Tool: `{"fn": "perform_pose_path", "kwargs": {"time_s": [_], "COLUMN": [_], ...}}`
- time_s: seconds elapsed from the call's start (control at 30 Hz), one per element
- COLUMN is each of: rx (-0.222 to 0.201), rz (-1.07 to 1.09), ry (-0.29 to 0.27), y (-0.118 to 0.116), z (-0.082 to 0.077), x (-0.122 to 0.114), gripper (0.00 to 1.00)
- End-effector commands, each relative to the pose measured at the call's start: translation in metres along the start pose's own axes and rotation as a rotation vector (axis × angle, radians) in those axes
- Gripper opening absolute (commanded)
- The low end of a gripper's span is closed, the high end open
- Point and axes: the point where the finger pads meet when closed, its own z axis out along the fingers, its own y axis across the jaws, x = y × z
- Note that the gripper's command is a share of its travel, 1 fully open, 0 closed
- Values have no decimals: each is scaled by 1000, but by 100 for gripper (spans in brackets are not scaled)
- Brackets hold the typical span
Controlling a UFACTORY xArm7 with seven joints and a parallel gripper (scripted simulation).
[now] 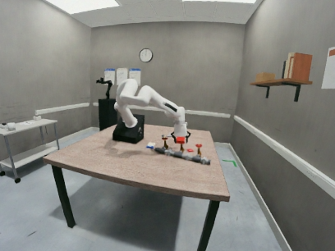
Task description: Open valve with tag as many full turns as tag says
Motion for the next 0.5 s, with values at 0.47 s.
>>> {"fn": "perform_pose_path", "kwargs": {"time_s": [0.47], "rx": [-6], "rz": [133], "ry": [2], "y": [2], "z": [-2], "x": [1], "gripper": [100]}}
